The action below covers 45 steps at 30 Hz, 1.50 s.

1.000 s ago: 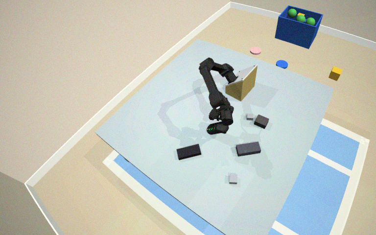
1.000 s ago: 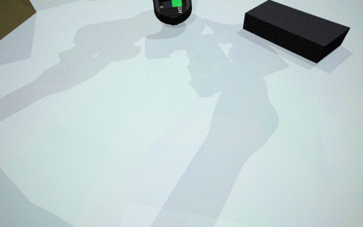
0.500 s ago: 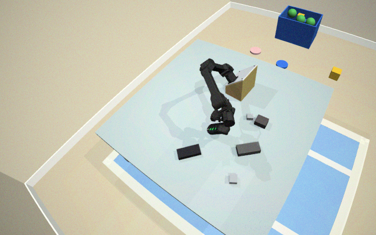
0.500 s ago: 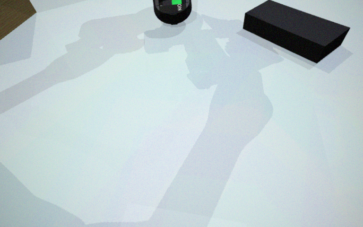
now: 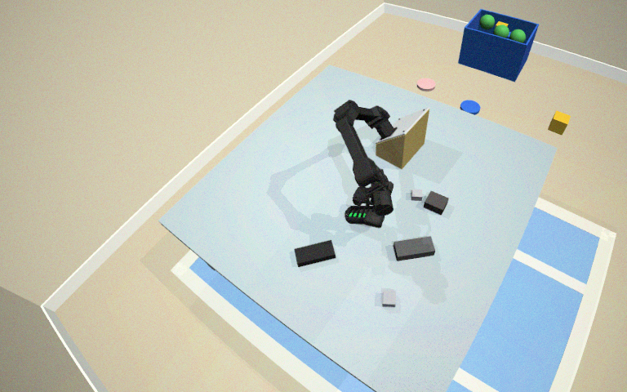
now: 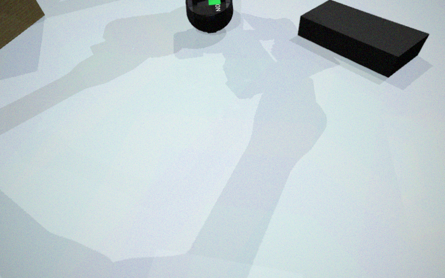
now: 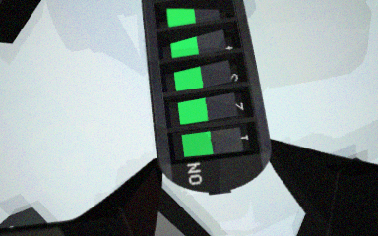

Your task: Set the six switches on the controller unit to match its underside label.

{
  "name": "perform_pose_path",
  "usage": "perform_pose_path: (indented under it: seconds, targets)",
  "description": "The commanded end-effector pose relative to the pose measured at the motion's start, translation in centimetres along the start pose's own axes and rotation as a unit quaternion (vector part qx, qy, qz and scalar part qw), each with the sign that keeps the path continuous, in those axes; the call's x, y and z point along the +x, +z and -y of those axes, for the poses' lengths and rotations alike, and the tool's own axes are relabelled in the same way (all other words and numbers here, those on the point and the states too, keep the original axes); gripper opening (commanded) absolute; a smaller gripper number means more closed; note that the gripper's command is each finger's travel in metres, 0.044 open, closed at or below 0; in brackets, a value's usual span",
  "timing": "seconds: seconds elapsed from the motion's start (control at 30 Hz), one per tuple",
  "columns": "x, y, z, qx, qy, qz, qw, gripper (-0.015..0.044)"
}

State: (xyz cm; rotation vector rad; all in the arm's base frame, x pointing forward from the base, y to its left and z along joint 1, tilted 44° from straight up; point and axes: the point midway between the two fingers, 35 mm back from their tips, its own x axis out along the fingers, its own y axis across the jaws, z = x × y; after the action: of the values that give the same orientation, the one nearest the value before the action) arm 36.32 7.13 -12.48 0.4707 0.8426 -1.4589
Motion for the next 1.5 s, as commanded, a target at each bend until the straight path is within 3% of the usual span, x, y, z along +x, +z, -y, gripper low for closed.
perform_pose_path:
  seconds: [0.0,1.47]
  targets:
    - [0.5,0.1,0.0,0.004,-0.002,0.004,1.000,0.0338]
    - [3.5,-1.4,0.0,0.004,-0.002,0.004,1.000,0.0338]
